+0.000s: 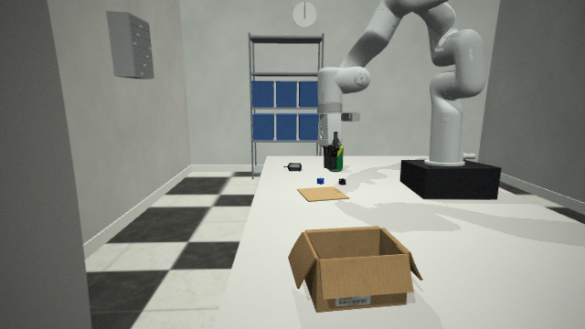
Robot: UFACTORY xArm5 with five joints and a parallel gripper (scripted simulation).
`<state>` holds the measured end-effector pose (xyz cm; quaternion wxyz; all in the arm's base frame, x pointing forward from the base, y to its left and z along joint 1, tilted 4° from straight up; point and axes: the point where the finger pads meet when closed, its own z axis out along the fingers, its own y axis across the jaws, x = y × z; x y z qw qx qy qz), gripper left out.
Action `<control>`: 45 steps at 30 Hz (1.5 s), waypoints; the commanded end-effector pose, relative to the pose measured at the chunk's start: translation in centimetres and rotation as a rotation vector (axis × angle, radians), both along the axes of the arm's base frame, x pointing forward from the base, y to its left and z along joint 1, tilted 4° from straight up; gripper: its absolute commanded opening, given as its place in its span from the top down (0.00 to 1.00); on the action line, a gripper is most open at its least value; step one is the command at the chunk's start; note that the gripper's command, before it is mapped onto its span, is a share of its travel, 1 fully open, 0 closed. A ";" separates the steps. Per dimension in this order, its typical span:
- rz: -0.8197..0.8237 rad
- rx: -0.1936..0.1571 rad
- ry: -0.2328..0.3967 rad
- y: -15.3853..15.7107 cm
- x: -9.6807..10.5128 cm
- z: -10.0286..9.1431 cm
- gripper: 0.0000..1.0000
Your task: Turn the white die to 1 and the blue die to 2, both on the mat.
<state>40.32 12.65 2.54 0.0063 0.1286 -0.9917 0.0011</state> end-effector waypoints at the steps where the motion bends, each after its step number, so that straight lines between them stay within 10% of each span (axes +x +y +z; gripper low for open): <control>1: 0.174 0.003 -0.004 -0.3 0.1 0.2 0.85; 45: 1.313 0.013 -0.004 -3.0 -0.2 0.4 0.85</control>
